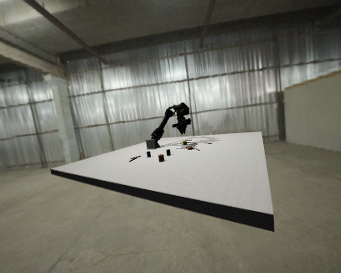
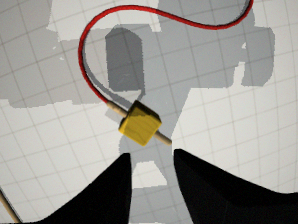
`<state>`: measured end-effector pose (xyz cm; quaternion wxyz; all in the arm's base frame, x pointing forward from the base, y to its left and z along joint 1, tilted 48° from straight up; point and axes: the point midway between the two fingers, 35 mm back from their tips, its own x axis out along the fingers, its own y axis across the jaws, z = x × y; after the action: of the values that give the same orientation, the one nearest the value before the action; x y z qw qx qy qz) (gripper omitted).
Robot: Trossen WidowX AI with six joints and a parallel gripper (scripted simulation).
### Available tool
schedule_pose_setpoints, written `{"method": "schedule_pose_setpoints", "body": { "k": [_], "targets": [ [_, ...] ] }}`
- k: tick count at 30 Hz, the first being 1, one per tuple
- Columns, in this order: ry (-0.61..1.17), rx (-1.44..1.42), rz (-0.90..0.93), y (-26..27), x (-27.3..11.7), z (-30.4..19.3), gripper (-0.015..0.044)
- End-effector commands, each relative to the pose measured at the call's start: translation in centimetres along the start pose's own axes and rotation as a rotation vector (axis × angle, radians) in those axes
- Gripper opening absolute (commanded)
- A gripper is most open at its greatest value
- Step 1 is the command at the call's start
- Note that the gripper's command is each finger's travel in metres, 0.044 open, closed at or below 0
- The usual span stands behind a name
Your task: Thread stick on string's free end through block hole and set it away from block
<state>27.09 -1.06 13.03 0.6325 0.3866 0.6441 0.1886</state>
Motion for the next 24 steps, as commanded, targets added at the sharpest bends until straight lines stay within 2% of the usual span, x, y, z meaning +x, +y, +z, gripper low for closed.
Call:
{"method": "schedule_pose_setpoints", "body": {
  "k": [1, 5, 24],
  "targets": [
    [0.037, -0.779, -0.001, -1.42, 0.35, -1.84, 0.0121],
    [0.039, -0.924, 0.002, -1.54, 0.34, -1.96, 0.0121],
    [0.039, -0.924, 0.002, -1.55, 0.43, -1.95, 0.0121]
  ]
}}
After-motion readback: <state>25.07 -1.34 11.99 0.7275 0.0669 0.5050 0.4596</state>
